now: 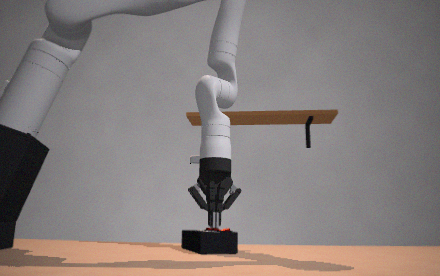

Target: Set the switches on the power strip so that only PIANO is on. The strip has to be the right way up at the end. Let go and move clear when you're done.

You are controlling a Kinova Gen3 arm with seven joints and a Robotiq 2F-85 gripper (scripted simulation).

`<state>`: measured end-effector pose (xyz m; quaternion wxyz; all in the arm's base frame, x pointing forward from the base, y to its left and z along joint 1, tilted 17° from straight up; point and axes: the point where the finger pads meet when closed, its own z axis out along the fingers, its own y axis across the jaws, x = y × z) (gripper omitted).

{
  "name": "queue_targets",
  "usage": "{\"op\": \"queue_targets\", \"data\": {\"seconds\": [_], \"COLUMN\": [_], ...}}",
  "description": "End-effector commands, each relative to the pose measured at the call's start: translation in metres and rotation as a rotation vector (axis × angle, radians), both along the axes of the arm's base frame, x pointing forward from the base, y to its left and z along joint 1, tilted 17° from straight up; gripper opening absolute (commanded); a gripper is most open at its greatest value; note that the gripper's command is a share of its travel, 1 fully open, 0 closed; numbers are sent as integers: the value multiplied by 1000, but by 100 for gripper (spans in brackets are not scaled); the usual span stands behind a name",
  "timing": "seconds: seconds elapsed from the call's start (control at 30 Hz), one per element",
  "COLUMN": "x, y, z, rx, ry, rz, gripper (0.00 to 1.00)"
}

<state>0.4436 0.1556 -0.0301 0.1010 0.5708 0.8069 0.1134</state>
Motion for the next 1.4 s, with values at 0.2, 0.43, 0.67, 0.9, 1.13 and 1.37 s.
{"op": "queue_targets", "data": {"seconds": [0.2, 0.43, 0.67, 0.9, 1.13, 1.37], "x": [-4, -9, -11, -12, -12, -12], "y": [-1, -2, -3, -3, -3, -3], "z": [10, 27, 36, 36, 36, 36], "rx": [-1, -1, -1, -1, -1, -1], "ry": [1, 1, 1, 1, 1, 1], "rz": [0, -1, 0, -1, -1, -1], "gripper": [0, 0, 0, 0, 0, 0]}}
